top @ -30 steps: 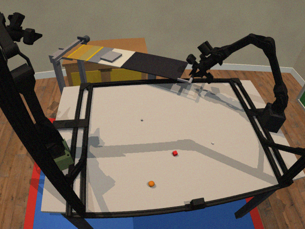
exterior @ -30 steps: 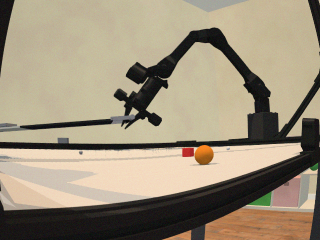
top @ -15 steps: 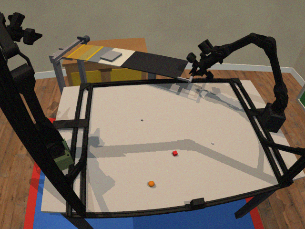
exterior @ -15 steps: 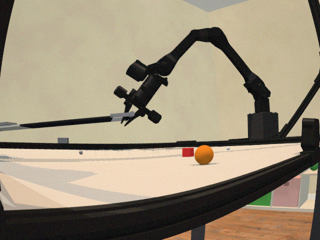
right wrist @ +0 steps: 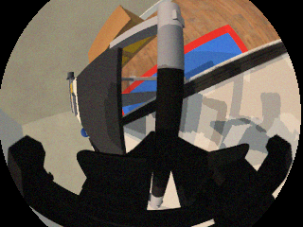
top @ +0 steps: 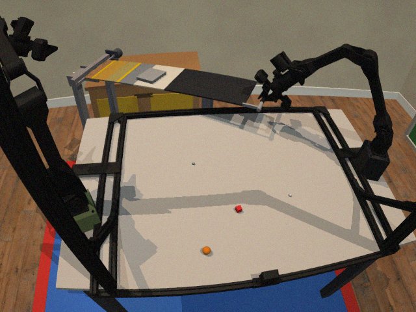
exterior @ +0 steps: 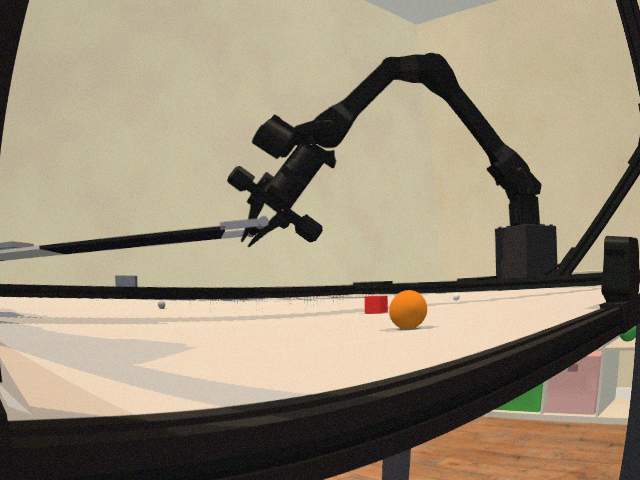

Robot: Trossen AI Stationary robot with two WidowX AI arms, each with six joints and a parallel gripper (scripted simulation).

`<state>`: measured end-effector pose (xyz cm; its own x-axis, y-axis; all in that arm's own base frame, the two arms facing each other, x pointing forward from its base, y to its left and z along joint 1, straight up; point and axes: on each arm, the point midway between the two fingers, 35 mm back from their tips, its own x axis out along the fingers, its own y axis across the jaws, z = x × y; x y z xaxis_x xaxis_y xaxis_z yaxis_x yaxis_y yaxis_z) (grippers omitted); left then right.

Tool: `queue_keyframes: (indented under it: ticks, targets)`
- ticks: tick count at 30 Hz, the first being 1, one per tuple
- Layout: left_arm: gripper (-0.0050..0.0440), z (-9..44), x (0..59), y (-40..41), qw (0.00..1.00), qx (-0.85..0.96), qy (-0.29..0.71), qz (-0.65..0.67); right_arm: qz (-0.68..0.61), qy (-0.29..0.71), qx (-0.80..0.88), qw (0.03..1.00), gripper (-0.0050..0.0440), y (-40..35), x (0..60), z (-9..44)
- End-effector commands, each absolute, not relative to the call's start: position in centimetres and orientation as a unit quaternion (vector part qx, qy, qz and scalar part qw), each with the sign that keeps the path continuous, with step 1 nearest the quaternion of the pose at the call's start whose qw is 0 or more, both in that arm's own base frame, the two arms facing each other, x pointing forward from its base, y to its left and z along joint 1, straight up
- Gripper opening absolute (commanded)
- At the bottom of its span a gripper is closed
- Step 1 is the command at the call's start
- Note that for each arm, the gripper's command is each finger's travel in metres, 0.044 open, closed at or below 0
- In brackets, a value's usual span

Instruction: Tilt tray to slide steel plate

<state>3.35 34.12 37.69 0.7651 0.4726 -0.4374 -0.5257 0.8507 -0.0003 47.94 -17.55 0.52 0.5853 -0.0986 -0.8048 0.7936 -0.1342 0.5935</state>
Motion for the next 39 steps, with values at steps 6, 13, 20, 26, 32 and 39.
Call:
queue_keyframes:
  ticks: [6,13,20,26,32,39]
  targets:
    - [0.0440,37.7,3.4,34.1,0.938,-0.061,0.215,0.265,-0.362,0.255,0.659,0.608,0.0000,-17.6,48.1,2.8]
    - [0.0440,37.7,3.4,34.1,0.938,-0.061,0.215,0.265,-0.360,0.254,0.660,0.608,0.0000,-17.6,48.2,3.2]
    - [0.0440,37.7,3.4,34.1,0.938,-0.061,0.215,0.265,-0.359,0.252,0.661,0.609,0.0000,-17.6,48.2,3.6]
    - [0.0440,37.7,3.4,34.1,0.938,-0.061,0.215,0.265,-0.358,0.251,0.661,0.610,0.0000,-17.6,48.2,3.6]
    - [0.0440,37.7,3.4,34.1,0.938,-0.061,0.215,0.265,-0.357,0.250,0.661,0.610,0.0000,-17.6,48.2,3.6]
    - [0.0440,37.7,3.4,34.1,0.938,-0.061,0.215,0.265,-0.356,0.249,0.662,0.611,0.0000,-17.7,48.3,4.0]
